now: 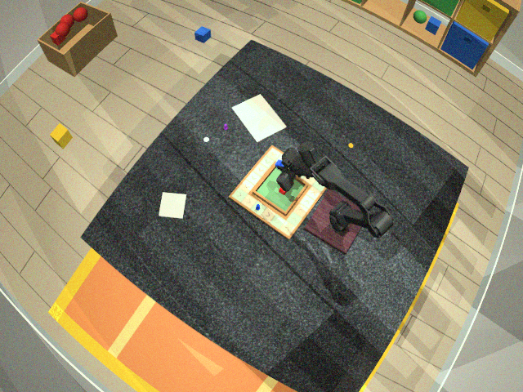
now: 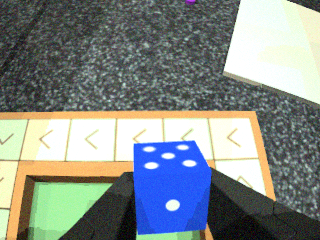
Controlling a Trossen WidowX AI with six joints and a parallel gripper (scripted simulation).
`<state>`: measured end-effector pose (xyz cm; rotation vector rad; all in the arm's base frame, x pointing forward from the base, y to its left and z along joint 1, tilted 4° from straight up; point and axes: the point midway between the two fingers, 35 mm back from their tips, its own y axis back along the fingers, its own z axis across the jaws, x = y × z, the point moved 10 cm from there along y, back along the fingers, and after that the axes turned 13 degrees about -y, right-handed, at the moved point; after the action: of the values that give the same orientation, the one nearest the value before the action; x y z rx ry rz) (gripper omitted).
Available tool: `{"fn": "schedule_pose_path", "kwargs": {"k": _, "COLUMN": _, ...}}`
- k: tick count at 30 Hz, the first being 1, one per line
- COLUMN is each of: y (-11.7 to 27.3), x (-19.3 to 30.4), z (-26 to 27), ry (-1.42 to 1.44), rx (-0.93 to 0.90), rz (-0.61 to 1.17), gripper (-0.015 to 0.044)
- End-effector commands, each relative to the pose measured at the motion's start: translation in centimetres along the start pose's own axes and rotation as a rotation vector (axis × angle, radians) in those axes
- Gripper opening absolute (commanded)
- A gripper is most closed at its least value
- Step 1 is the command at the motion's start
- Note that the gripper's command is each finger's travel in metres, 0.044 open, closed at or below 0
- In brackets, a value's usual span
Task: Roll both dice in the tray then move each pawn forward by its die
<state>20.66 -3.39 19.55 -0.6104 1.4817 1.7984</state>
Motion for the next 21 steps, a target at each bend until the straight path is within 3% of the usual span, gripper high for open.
{"fn": "schedule_pose_path", "kwargs": {"k": 1, "y": 0.0, "x": 0.0, "z": 0.0, "ry": 0.0, "rx": 0.0, "rz": 0.0, "gripper": 0.0}}
{"fn": "schedule_pose_path", "kwargs": {"k": 10, "y": 0.1, "x": -0.1, "z": 0.0, "ry": 0.0, "rx": 0.0, "rz": 0.001, "gripper": 0.0236}}
{"fn": "schedule_pose_path", "kwargs": {"k": 17, "y": 2.6, "x": -3.0, "z": 0.6, "ry": 0.005, "rx": -0.004, "rz": 0.006, "gripper": 0.042}}
{"fn": "schedule_pose_path", "kwargs": {"k": 21, "y": 2.3, "x": -3.3, "z": 0.9, "ry": -0.004, "rx": -0.004, "rz": 0.045, "gripper": 0.044}}
